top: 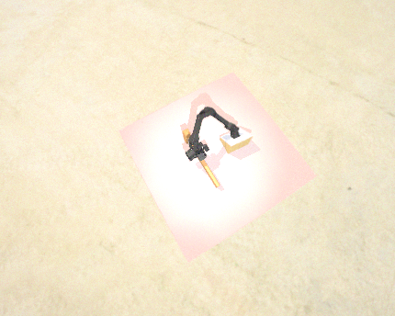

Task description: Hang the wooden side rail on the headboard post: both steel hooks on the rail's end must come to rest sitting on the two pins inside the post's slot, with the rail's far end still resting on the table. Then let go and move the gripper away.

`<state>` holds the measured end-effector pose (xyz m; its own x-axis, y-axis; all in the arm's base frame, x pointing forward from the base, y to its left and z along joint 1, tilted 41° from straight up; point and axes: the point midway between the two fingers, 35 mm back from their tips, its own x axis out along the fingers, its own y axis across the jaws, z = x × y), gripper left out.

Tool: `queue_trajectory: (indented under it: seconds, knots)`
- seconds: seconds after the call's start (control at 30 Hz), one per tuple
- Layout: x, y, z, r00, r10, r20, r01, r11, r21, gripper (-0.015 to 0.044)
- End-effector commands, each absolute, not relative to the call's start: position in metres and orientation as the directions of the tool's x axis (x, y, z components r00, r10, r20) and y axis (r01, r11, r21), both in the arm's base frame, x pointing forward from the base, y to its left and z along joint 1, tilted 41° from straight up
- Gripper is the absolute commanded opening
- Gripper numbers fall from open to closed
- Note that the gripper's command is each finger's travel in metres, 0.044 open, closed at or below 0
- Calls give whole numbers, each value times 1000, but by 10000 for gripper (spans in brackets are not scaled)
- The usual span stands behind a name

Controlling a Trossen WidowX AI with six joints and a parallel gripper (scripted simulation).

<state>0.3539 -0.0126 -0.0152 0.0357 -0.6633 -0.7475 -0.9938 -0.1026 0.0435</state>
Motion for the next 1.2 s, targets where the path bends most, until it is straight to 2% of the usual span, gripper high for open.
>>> queue_trajectory:
  seconds: [0.0,1.17]
  knots:
    - [356,-8,-11,46,-656,-753,-994,-108,33,0]
    - [357,-10,-10,46,-656,-753,-994,-108,33,0]
